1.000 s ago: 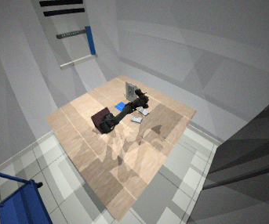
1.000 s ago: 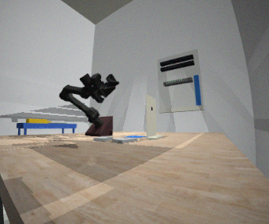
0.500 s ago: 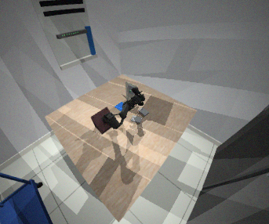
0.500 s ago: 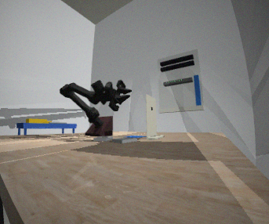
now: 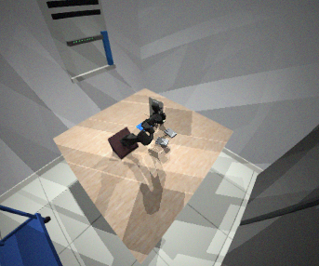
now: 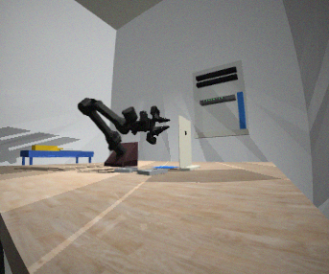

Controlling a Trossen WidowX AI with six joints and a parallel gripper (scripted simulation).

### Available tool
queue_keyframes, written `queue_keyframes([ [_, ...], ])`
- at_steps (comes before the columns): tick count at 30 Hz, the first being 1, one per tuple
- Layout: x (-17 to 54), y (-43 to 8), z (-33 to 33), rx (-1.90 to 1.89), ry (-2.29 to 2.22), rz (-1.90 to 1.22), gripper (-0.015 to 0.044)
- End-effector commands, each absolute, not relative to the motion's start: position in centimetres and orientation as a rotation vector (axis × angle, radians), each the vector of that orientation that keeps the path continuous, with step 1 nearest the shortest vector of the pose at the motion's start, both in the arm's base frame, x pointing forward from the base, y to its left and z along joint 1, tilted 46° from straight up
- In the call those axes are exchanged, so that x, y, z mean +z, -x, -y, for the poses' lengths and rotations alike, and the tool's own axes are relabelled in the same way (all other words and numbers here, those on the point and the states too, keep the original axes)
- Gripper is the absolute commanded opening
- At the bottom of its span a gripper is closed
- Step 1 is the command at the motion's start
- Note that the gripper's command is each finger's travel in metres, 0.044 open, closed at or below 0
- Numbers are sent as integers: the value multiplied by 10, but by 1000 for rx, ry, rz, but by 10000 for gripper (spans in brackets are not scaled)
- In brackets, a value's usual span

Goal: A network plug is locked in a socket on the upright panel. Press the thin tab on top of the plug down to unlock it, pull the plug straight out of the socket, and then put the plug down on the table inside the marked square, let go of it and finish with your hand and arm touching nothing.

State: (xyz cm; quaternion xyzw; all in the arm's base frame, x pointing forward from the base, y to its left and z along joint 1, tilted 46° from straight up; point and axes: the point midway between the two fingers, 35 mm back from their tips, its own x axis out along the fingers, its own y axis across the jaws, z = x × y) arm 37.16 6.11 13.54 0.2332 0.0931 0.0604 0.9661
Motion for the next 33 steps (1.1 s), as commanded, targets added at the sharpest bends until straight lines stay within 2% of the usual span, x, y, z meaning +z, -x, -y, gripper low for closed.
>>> queue_keyframes([
  [1,113,-365,-70,131,-526,-223,156],
  [21,41,-323,-95,154,-751,-362,156],
  [33,39,-334,-97,154,-753,-363,156],
])
